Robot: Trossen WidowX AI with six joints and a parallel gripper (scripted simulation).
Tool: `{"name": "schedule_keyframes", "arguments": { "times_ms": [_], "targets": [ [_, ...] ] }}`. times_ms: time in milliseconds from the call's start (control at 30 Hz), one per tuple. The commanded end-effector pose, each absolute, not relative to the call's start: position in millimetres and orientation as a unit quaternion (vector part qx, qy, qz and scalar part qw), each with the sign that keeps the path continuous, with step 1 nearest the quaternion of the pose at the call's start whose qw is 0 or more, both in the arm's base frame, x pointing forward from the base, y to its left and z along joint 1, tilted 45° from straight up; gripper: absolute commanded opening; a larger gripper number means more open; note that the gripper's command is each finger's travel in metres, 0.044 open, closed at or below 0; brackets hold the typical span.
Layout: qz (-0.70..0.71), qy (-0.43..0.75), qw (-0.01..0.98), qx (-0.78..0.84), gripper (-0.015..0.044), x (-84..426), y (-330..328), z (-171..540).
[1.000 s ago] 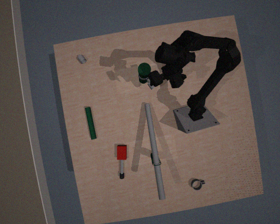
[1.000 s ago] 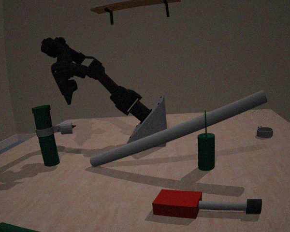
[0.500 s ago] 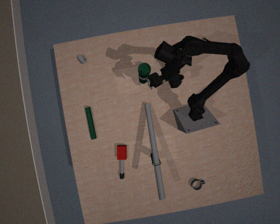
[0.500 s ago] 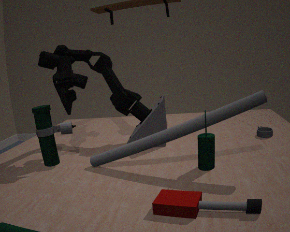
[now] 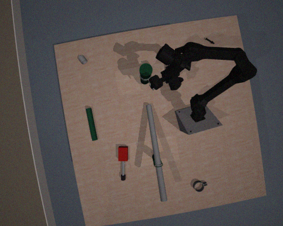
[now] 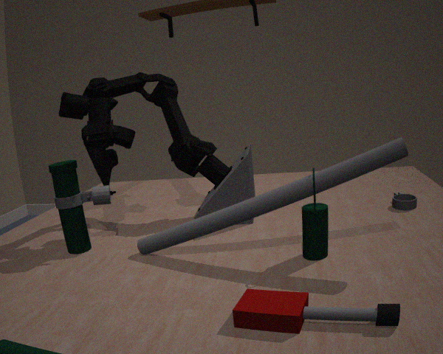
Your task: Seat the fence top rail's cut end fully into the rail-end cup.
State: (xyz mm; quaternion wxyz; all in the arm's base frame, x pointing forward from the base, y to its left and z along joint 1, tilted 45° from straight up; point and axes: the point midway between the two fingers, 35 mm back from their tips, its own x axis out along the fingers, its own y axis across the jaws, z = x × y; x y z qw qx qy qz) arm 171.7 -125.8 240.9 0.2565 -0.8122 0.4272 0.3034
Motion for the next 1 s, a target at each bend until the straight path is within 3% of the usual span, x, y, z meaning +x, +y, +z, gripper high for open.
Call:
{"name": "schedule_keyframes", "arguments": {
  "times_ms": [0, 967],
  "targets": [
    [0.308, 0.426, 0.257, -0.811, 0.044, 175.5, -128.9, 233.6],
    [0.307, 0.426, 0.256, -0.812, 0.044, 195.9, -154.5, 199.6]
  ]
}}
